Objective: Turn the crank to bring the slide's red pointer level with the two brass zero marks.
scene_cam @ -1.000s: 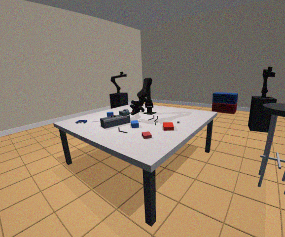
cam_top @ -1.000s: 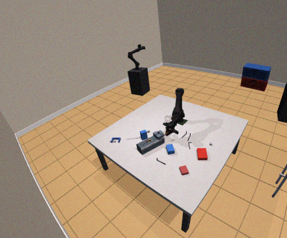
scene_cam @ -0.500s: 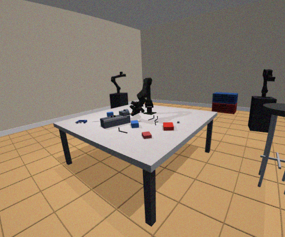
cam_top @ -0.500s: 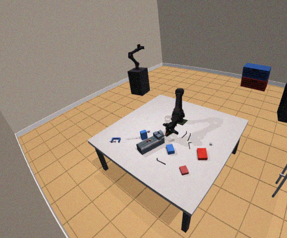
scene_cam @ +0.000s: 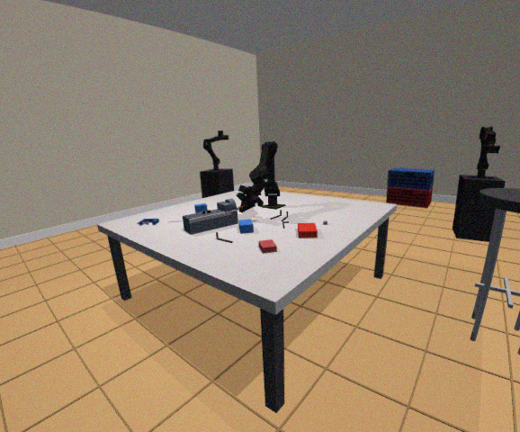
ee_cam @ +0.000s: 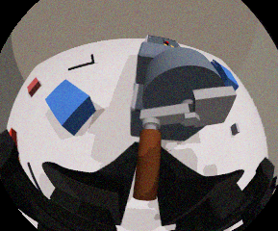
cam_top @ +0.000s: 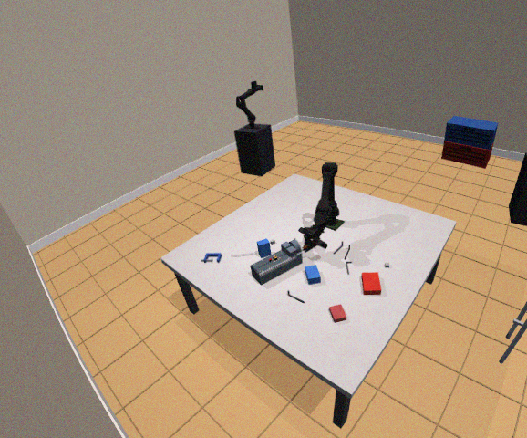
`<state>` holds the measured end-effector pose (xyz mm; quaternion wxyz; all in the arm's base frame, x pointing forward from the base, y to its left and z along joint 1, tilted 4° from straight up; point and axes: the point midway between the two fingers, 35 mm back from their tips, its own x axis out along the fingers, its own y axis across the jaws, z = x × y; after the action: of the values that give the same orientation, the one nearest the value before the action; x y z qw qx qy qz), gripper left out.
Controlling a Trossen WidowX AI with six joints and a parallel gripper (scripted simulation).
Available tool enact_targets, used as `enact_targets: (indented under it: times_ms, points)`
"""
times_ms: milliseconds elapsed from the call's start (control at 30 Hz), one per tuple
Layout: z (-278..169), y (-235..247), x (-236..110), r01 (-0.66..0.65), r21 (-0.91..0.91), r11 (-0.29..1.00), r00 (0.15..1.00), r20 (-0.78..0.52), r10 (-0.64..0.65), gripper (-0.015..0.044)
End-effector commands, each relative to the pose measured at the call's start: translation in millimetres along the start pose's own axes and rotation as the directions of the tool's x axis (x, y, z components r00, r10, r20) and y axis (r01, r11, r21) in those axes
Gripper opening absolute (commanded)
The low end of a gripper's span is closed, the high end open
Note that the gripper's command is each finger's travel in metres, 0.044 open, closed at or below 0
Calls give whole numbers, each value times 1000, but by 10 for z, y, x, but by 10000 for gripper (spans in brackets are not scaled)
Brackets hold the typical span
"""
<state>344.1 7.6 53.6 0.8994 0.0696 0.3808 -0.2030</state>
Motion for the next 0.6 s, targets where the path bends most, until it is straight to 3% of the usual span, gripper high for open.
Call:
enact_targets:
  times_ms: [0,567]
  points:
    - [-58,-46,61,12,-5,1000,1000,-16,-12,0]
    - [-81,-86,84,12,-5,1000,1000,-16,-12,0]
